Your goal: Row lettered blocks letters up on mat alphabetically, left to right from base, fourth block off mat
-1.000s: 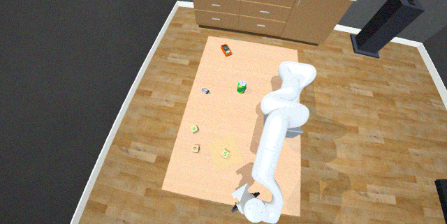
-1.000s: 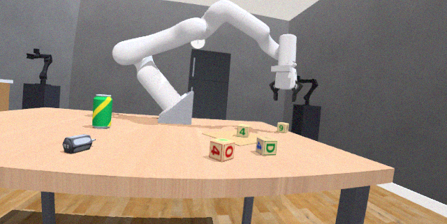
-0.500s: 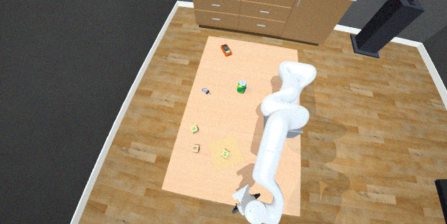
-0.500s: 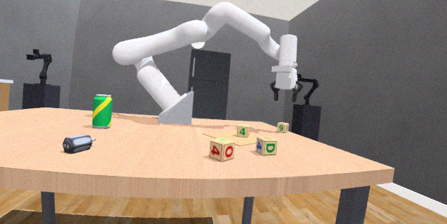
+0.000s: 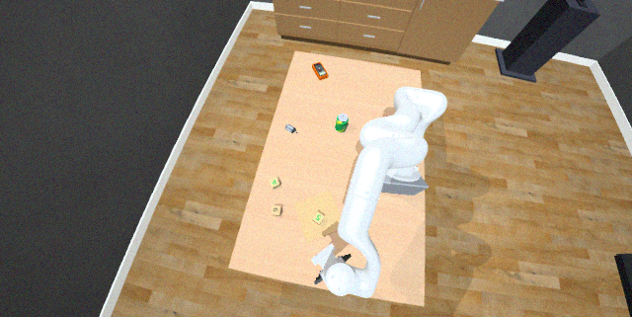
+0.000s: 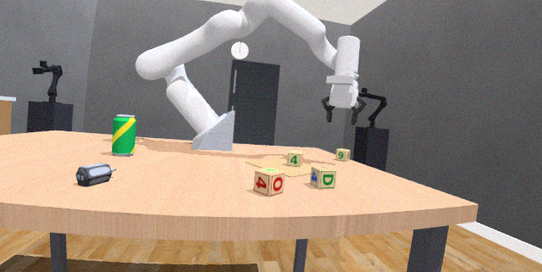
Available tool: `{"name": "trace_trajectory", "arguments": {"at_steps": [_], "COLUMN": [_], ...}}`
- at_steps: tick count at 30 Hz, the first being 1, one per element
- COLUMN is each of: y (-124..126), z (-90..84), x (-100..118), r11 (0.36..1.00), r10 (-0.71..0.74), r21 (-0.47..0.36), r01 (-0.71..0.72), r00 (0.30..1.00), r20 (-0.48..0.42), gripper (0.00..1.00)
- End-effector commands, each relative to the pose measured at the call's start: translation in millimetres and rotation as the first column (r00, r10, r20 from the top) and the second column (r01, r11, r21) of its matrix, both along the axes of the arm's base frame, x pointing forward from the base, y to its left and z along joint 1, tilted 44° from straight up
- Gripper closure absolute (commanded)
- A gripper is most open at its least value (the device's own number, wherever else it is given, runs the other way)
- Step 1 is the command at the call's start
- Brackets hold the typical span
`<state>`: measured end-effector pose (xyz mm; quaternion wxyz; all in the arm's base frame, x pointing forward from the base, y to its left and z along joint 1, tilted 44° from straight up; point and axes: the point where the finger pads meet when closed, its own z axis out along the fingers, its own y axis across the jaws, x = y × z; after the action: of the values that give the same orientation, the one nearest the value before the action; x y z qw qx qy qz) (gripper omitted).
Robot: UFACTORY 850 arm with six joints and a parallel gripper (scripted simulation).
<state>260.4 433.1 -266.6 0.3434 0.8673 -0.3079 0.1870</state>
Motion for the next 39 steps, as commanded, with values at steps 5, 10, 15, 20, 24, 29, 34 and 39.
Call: {"name": "trace_trajectory", "arguments": {"at_steps": [5,10,15,20,24,29,34,39], "y": [-56,-96,-131,-154,-155,-155,-155,-155], "z": [50.7,78.9,101.3,115.9,116.0,116.0,116.0,116.0], "x": [60,82,93,97,97,97,97,97], "r11": [0.994,0.988,0.980,0.975,0.975,0.975,0.975,0.975], "r10": [0.106,0.158,0.198,0.223,0.223,0.223,0.223,0.223], "r21": [0.019,0.020,0.026,0.034,0.034,0.034,0.034,0.034], "r01": [-0.104,-0.156,-0.196,-0.221,-0.222,-0.222,-0.222,-0.222], "r00": [0.991,0.977,0.961,0.948,0.947,0.947,0.947,0.947], "r20": [-0.082,-0.142,-0.193,-0.229,-0.229,-0.229,-0.229,-0.229], "gripper": [0.00,0.00,0.00,0.00,0.13,0.13,0.13,0.13]}}
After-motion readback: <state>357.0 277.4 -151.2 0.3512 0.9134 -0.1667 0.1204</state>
